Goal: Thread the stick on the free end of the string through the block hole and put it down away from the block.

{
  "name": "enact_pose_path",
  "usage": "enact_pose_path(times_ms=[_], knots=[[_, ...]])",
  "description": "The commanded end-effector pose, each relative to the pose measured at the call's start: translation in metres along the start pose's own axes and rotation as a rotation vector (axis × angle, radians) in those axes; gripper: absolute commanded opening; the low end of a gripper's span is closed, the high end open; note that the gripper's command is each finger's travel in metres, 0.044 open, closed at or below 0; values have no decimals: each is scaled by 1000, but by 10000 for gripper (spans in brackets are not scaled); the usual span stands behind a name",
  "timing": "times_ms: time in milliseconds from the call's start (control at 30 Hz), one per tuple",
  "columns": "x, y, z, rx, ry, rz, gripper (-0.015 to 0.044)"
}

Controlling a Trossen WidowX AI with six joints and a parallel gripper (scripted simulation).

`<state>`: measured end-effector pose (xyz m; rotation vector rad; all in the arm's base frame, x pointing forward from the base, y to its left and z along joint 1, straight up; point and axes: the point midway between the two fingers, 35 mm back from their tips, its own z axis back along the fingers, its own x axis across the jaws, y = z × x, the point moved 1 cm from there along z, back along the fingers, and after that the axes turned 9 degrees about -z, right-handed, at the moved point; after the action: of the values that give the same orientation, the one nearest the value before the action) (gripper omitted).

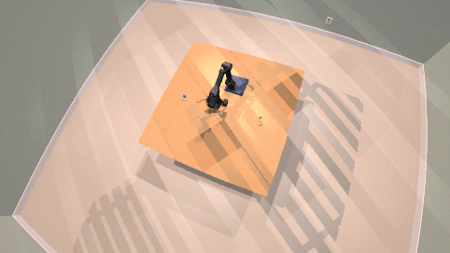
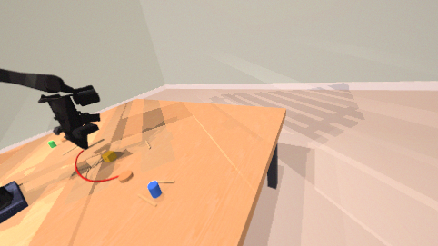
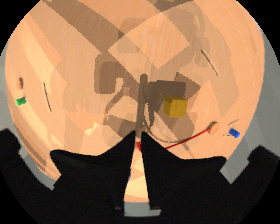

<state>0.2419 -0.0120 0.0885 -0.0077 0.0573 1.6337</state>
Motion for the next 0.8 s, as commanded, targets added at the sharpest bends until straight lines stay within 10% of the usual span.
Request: enact_pose_path(times_ms=[0, 767], knots=[[-5, -3, 0, 9, 9, -88, 0], [-30, -13, 2, 36, 42, -626, 0]])
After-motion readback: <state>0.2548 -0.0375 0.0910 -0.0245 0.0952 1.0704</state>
